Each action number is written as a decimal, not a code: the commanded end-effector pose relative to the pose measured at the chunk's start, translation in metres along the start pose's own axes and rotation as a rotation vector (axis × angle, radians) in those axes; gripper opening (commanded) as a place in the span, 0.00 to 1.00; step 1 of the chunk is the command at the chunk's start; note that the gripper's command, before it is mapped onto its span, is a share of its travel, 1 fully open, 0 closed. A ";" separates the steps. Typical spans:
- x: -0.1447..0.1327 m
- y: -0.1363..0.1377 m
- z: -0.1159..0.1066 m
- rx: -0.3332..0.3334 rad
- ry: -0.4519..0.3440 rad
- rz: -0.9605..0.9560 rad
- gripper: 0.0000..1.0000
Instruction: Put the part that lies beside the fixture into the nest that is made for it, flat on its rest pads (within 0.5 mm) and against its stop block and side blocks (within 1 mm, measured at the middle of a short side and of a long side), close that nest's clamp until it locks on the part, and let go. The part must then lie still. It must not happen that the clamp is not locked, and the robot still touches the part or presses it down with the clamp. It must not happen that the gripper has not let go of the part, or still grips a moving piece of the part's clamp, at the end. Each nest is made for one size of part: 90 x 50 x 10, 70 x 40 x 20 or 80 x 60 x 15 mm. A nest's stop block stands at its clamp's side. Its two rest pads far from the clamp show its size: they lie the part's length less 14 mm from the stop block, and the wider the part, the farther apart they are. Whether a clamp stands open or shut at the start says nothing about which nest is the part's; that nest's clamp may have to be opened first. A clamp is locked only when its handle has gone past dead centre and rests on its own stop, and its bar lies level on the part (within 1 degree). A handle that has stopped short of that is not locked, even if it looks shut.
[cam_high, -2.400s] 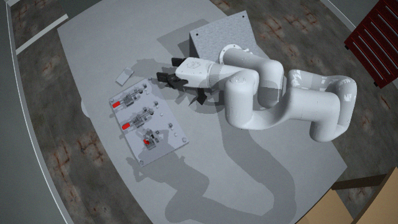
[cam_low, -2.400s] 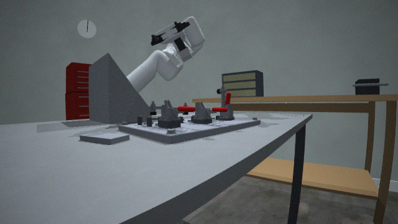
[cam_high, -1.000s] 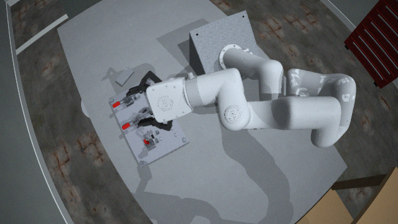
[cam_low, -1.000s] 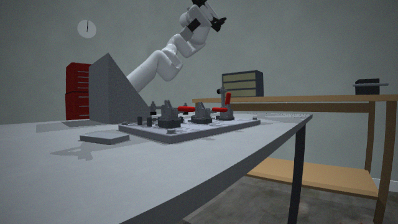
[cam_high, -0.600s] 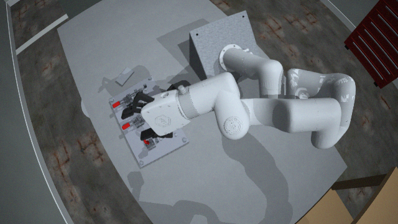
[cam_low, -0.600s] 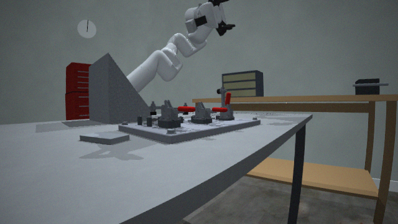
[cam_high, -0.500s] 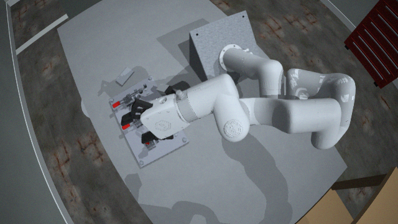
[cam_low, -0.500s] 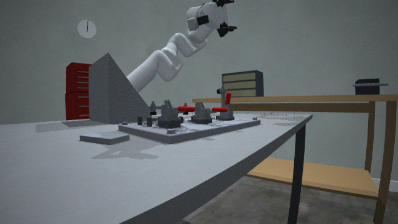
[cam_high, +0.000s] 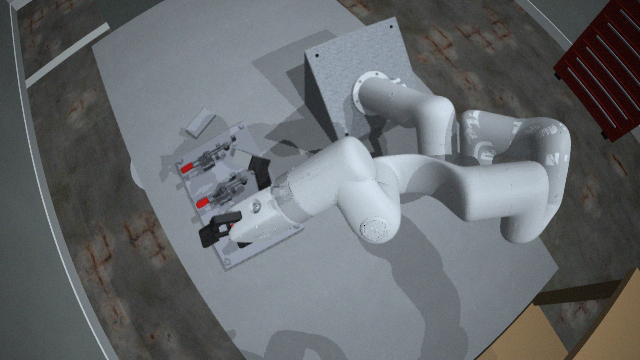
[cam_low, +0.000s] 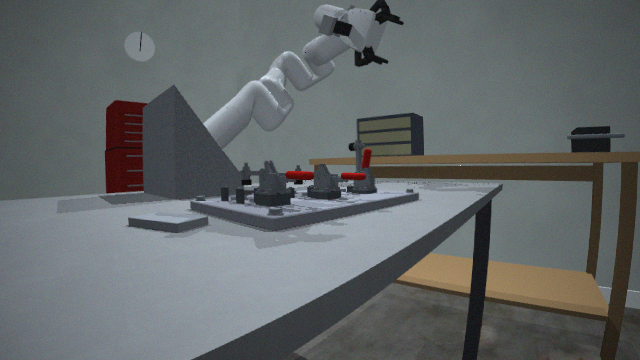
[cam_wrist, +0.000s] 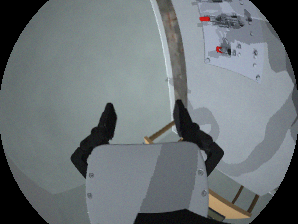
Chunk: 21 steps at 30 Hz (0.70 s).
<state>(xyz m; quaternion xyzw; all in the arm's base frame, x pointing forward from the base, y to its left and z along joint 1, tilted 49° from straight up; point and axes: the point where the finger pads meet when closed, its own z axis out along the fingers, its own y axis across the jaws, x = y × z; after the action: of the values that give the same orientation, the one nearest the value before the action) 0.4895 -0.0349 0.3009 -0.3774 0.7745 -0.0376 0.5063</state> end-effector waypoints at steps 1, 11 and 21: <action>-0.014 0.008 0.006 -0.075 -0.009 -0.156 1.00; -0.030 0.030 0.014 -0.201 -0.027 -0.429 1.00; -0.039 0.057 0.018 -0.360 -0.048 -0.743 1.00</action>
<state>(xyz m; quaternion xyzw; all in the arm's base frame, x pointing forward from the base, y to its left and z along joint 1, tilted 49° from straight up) 0.4842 0.0266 0.2980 -0.6651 0.6091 -0.0706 0.4262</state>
